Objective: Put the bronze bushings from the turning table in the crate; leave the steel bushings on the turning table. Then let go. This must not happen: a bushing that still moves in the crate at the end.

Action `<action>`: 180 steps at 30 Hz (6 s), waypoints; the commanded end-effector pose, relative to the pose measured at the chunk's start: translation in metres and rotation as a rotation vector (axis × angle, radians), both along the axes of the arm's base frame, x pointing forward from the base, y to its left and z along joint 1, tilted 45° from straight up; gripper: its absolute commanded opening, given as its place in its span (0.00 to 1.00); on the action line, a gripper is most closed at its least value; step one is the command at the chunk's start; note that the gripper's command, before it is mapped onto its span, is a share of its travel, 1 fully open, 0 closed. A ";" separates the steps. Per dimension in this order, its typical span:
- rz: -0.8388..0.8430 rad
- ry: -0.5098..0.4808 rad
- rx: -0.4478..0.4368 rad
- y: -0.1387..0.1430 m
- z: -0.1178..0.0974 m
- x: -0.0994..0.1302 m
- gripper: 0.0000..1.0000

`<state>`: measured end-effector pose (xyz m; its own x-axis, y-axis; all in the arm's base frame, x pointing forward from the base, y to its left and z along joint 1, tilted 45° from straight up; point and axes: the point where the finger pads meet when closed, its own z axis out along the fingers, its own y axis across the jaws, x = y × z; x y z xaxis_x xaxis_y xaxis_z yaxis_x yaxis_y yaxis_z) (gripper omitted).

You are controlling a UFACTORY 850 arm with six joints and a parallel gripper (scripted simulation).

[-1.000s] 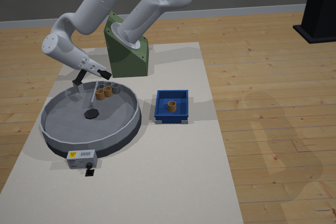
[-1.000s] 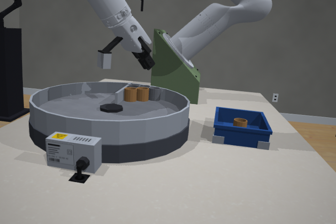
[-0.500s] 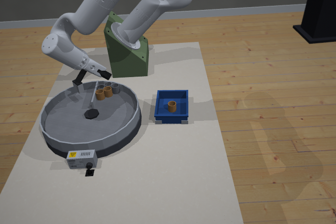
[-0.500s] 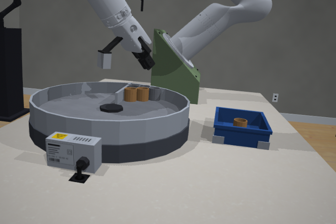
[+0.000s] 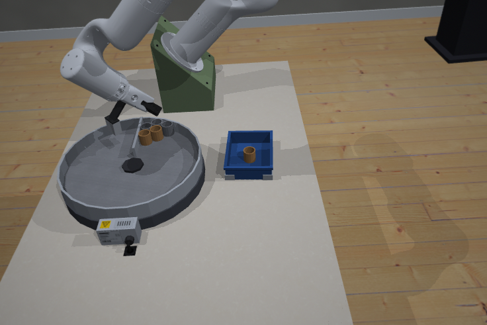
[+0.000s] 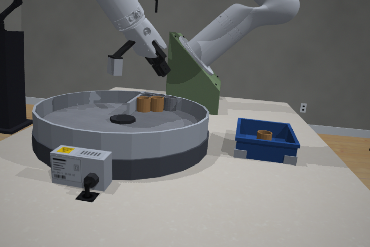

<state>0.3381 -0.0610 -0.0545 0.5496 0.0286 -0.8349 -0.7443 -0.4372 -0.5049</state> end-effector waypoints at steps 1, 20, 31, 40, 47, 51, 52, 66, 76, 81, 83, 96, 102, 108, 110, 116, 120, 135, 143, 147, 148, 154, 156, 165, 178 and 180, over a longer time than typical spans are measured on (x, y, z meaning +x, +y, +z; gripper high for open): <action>-0.001 -0.001 -0.001 -0.001 0.000 0.001 0.10; -0.001 -0.001 -0.001 -0.001 0.000 0.001 0.10; -0.001 -0.001 -0.001 -0.002 -0.047 0.019 0.10; -0.001 -0.001 -0.001 -0.002 -0.047 0.019 0.10; -0.001 -0.001 -0.001 -0.003 -0.047 0.020 0.10; -0.001 -0.001 -0.001 -0.003 -0.047 0.021 0.10; -0.001 -0.001 -0.001 -0.003 -0.047 0.021 0.10; -0.001 -0.001 -0.001 0.007 -0.057 0.021 0.10; -0.001 -0.001 -0.001 0.013 -0.063 0.022 0.10; -0.001 -0.001 -0.001 0.013 -0.063 0.022 0.10; -0.001 -0.001 -0.001 0.013 -0.063 0.022 0.10; -0.001 -0.001 -0.001 0.014 -0.064 0.022 0.10; -0.001 -0.001 -0.001 0.014 -0.064 0.022 0.10; -0.001 -0.001 -0.001 0.020 -0.070 0.023 0.10; -0.001 -0.001 -0.001 0.022 -0.072 0.023 0.10; -0.001 -0.001 -0.001 0.023 -0.072 0.023 0.10; -0.001 -0.001 -0.001 0.023 -0.072 0.023 0.10; -0.001 -0.001 -0.001 0.023 -0.072 0.023 0.00; -0.001 -0.001 -0.001 0.023 -0.072 0.023 0.00; -0.001 -0.001 -0.001 0.023 -0.072 0.023 0.00; -0.001 -0.001 -0.001 0.023 -0.072 0.023 0.00; -0.001 -0.001 -0.001 0.023 -0.072 0.023 0.00; -0.001 -0.001 -0.001 0.023 -0.072 0.023 0.00; -0.001 -0.001 -0.001 0.023 -0.072 0.023 0.00; -0.001 -0.001 -0.001 0.012 -0.062 0.022 0.00; -0.001 -0.001 -0.001 0.006 -0.055 0.021 0.00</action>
<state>0.3595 -0.0448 -0.1202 0.5495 0.0283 -0.8350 -0.7443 -0.4376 -0.5046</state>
